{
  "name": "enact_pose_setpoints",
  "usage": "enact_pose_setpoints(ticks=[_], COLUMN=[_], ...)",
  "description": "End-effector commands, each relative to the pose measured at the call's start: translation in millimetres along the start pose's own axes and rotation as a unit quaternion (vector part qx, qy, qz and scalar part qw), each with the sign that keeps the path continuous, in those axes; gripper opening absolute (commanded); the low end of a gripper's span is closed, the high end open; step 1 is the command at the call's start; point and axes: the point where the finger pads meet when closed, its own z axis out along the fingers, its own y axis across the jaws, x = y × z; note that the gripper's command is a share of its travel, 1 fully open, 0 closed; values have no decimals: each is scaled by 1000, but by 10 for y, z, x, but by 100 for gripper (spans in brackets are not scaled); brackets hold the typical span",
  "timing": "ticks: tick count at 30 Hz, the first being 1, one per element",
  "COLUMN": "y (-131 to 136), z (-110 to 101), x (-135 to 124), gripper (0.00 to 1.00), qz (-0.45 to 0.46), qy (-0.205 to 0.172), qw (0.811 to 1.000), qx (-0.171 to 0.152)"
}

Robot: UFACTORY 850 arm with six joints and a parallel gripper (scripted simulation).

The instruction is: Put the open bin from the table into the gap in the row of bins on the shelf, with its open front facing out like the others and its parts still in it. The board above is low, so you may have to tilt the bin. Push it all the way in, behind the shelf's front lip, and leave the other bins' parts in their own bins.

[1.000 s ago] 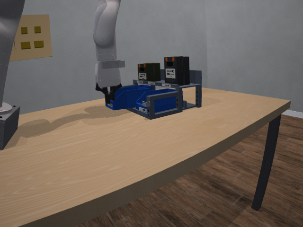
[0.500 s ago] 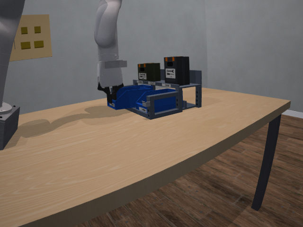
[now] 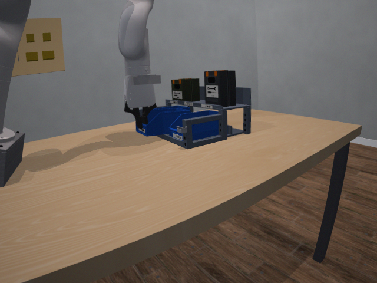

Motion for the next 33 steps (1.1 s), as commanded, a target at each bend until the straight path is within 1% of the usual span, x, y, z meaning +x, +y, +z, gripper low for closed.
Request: enact_pose_setpoints(ticks=[1,6,18,23,33], y=[-8,-107,-107,-206,-206], z=[-4,-4,-4,-4,-4], x=[-1,-1,-1,-1,-1], gripper=[0,0,0,0,0], qz=[0,0,0,0,0], qy=[0,0,0,0,0], qw=[1000,1000,1000,1000,1000], qx=[0,1,1,1,1])
